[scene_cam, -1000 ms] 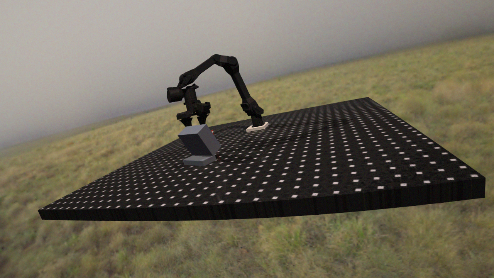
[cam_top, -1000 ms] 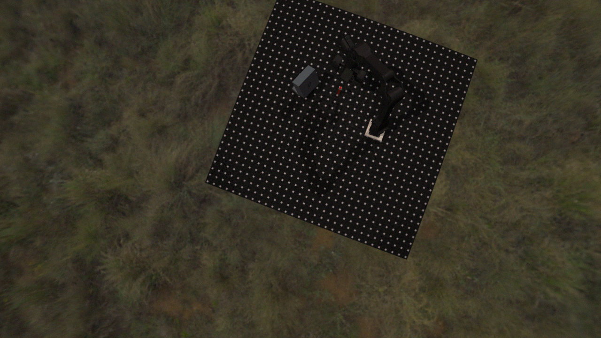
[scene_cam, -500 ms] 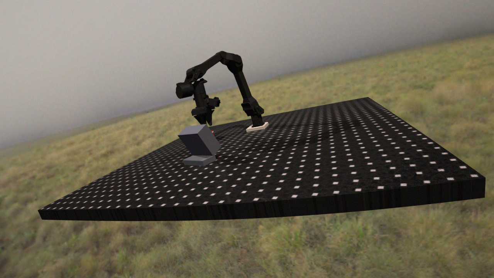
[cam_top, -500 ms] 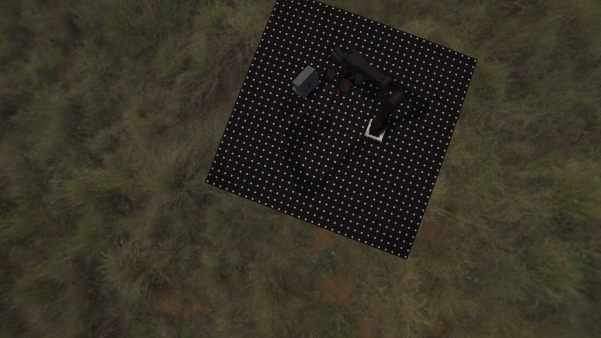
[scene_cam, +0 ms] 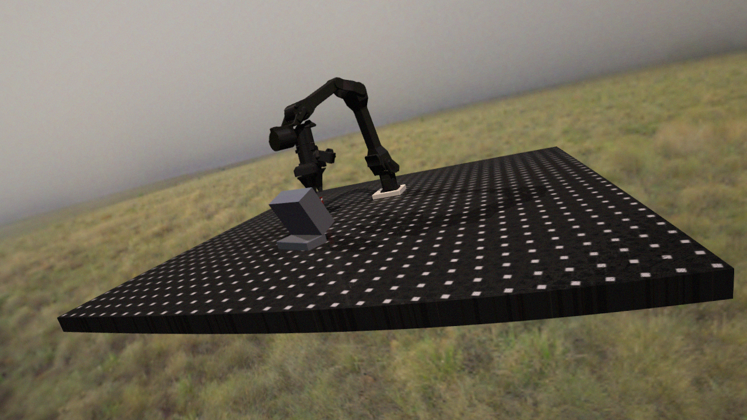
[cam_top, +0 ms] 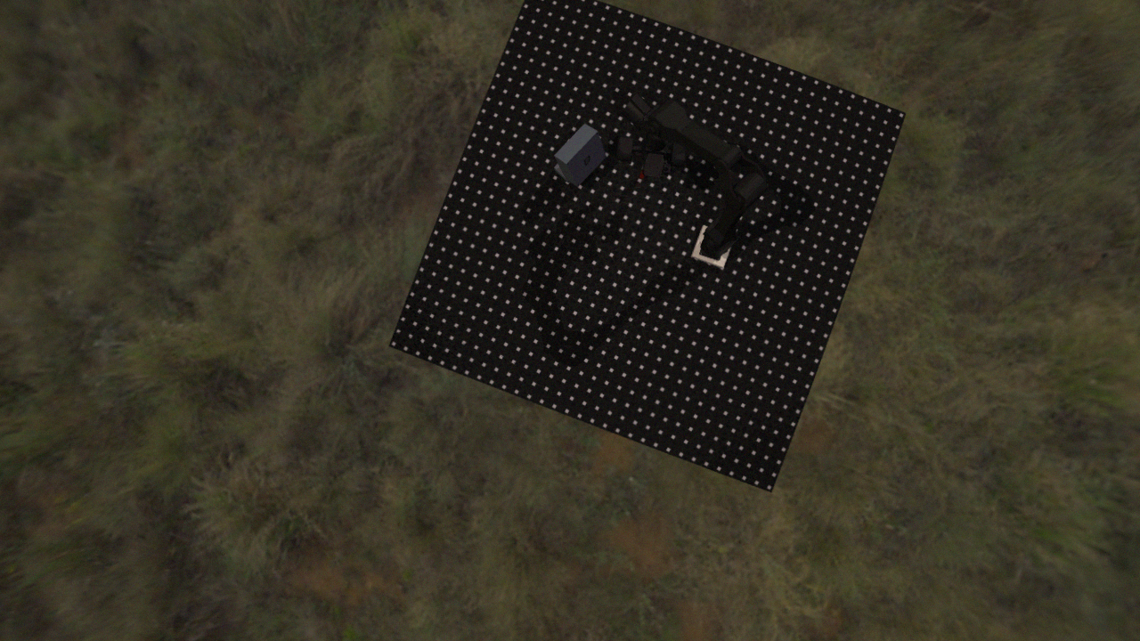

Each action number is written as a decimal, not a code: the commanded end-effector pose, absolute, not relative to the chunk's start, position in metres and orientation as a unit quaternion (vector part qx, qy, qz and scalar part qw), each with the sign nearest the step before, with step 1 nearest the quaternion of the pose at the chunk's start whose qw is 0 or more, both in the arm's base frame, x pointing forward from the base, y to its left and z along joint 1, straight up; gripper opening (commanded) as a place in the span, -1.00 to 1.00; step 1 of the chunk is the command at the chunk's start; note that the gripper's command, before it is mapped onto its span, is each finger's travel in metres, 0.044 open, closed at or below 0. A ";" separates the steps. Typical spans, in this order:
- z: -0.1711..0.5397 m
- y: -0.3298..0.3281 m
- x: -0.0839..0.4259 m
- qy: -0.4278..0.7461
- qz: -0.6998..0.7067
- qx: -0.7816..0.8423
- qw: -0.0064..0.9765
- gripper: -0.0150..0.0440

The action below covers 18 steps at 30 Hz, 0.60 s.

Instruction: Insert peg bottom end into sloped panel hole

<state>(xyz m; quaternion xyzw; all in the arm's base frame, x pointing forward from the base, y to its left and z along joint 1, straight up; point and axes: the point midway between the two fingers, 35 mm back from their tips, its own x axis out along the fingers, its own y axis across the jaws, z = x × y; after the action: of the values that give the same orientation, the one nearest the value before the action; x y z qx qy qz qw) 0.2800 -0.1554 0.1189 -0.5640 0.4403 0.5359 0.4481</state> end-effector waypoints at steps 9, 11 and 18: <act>0.098 -0.156 0.280 0.440 0.538 -0.564 0.446 1.00; 0.095 -0.156 0.280 0.440 0.538 -0.564 0.446 1.00; 0.084 -0.156 0.280 0.440 0.538 -0.564 0.446 1.00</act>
<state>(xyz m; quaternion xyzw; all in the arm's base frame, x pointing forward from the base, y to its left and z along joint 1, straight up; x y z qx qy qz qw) 0.2814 -0.1561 0.0897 -0.5639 0.4404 0.5362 0.4478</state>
